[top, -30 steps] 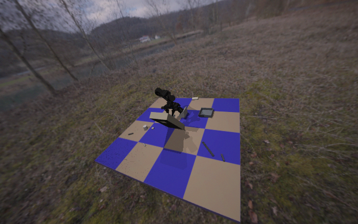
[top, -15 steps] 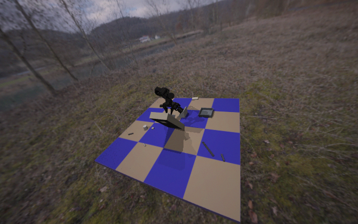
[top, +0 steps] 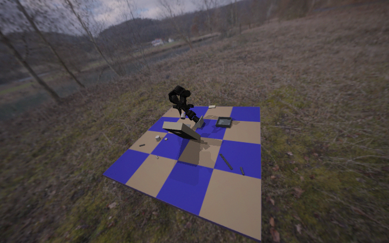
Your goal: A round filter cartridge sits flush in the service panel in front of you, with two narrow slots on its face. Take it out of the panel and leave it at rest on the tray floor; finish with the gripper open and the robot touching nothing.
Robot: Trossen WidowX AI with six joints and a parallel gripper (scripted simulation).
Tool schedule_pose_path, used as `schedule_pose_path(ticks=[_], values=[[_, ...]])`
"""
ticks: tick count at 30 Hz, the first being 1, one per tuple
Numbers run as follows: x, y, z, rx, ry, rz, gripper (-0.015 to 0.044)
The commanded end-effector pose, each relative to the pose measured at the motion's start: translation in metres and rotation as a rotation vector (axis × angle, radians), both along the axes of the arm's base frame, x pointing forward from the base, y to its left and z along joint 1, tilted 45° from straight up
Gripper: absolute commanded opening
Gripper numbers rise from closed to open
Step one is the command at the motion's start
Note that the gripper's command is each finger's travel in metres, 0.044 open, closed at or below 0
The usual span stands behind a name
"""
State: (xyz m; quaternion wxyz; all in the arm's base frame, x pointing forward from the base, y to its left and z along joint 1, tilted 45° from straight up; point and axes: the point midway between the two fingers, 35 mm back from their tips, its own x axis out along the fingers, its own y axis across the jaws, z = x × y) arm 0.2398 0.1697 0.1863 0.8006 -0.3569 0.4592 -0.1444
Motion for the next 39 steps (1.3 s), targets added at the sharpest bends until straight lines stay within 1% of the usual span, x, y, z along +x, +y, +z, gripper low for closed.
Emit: schedule_pose_path(ticks=[1, 19, 20, 21, 29, 39], values=[[0.001, 0.008, -0.006, -0.002, 0.002, -0.015, 0.0000], [0.010, 0.058, -0.066, 0.009, -0.038, -0.139, 0.0000], [0.010, 0.059, -0.068, 0.009, -0.039, -0.143, 0.0000], [0.009, 0.053, -0.059, 0.008, -0.027, -0.123, 0.0000], [-0.020, 0.086, -0.098, 0.000, 0.212, 0.057, 0.0000], [-0.066, 0.130, -0.148, 0.001, 0.520, 0.362, 0.0000]])
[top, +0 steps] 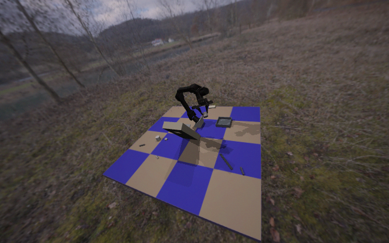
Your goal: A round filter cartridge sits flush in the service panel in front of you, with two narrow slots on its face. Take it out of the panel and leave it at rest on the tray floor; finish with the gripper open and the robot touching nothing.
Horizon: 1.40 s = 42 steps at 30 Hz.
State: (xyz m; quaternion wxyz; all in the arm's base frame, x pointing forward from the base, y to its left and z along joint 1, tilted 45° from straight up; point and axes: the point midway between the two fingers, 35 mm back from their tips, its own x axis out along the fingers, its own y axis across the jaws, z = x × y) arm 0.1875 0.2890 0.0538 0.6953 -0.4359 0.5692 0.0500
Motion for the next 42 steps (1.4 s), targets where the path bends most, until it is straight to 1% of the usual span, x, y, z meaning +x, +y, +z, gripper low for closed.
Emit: schedule_pose_path(ticks=[1, 8, 14, 18, 30, 42], values=[[-0.019, 0.015, -0.020, 0.004, 0.109, 0.119, 0.0000], [-0.056, 0.042, -0.049, 0.037, 0.301, 0.361, 0.0000], [-0.060, 0.045, -0.053, 0.041, 0.321, 0.388, 0.0000], [-0.079, 0.044, -0.068, 0.047, 0.367, 0.438, 0.0000], [-0.149, 0.028, -0.117, 0.066, 0.539, 0.615, 0.0000], [-0.214, -0.007, -0.155, 0.078, 0.714, 0.789, 0.0000]])
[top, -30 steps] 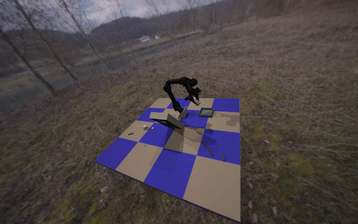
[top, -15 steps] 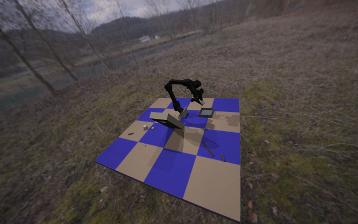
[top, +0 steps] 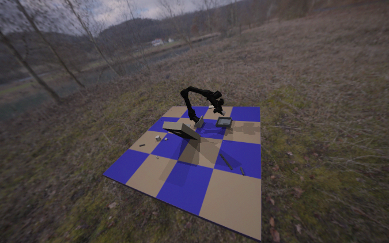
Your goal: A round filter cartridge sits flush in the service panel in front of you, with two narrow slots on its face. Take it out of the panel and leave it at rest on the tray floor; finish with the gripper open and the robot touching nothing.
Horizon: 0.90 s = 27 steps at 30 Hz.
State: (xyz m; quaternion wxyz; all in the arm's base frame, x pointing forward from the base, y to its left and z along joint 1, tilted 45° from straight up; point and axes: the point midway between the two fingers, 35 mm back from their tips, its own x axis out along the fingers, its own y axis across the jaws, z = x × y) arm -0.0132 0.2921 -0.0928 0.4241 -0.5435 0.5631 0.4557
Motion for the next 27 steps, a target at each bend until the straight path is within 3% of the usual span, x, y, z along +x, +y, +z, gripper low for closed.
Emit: schedule_pose_path(ticks=[1, 6, 27], values=[[-0.018, -0.014, -0.011, -0.004, 0.054, 0.056, 0.0000], [-0.038, -0.032, -0.021, -0.005, 0.116, 0.119, 0.0000], [-0.042, -0.084, -0.076, -0.006, 0.119, 0.121, 0.0000]])
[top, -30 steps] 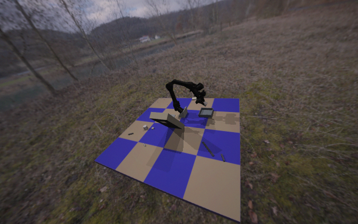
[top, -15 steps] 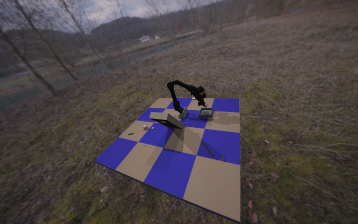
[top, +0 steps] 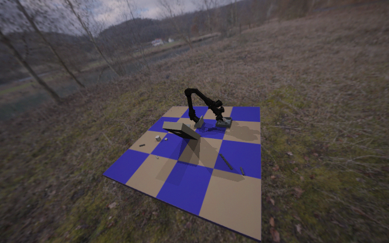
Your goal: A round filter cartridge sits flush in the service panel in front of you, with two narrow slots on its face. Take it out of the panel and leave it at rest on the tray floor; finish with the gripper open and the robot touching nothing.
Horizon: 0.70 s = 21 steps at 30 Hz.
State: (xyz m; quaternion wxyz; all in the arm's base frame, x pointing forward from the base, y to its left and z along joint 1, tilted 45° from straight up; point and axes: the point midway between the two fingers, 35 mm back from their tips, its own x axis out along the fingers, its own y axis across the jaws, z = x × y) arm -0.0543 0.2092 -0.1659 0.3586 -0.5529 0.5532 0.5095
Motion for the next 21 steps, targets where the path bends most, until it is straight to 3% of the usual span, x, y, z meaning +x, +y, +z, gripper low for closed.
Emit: schedule_pose_path(ticks=[1, 16, 21], values=[[0.000, 0.000, 0.000, 0.000, 0.000, 0.000, 0.0026], [0.000, 0.000, 0.000, 0.000, 0.000, 0.000, 0.0420], [0.001, 0.019, 0.016, 0.000, 0.000, 0.000, 0.0440]])
